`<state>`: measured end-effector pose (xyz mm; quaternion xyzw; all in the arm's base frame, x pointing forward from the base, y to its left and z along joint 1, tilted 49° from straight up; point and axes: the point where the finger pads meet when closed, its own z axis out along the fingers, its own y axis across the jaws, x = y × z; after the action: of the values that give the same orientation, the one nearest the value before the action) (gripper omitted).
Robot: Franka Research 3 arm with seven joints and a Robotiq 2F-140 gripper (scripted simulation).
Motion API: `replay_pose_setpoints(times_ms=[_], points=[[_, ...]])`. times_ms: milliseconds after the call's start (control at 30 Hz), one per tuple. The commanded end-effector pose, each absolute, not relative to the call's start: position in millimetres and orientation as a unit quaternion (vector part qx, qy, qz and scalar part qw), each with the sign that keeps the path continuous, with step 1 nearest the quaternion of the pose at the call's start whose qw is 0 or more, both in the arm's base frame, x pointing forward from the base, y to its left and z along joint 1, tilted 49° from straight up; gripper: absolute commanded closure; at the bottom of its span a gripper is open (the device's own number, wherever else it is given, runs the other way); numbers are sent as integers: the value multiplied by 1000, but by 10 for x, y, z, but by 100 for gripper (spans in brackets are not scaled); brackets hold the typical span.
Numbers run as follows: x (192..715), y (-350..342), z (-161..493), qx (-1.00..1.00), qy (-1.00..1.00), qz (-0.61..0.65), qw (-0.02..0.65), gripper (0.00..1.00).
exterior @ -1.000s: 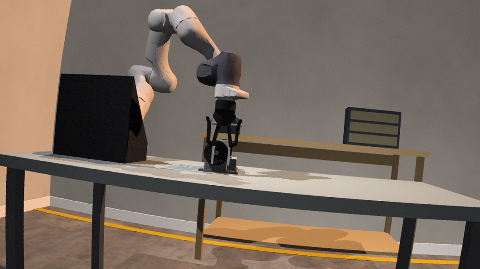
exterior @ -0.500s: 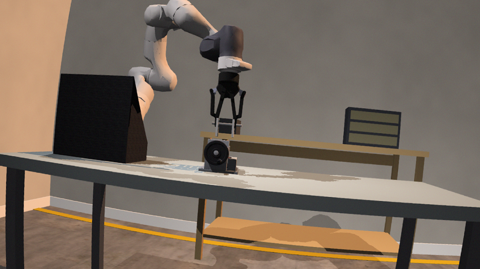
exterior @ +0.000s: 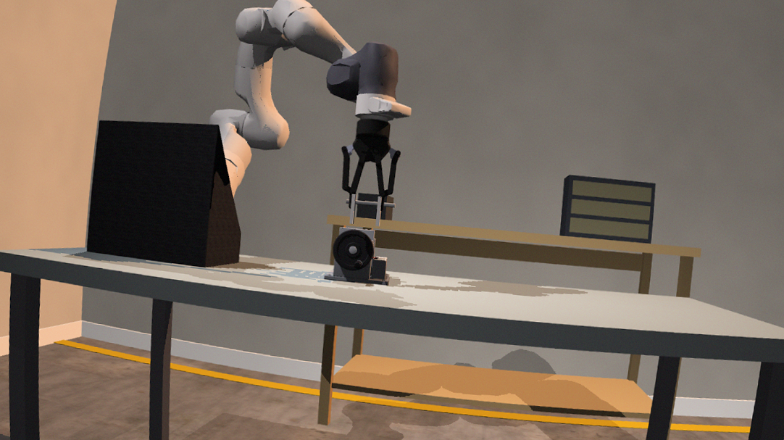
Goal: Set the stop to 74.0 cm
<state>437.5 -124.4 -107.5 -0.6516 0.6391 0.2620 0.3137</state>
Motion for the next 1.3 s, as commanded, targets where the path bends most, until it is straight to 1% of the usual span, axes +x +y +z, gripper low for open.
replay_pose_setpoints(times_ms=[0,400,567,833,1267], points=[[4361,-1223,-1064,-653,636,264,316,67],[4357,-1375,-902,-653,636,264,316,67],[4449,-1244,-745,-653,636,264,316,67],[4855,-661,-51,-653,636,264,316,67],[4880,-624,-8,-653,636,264,316,67]])
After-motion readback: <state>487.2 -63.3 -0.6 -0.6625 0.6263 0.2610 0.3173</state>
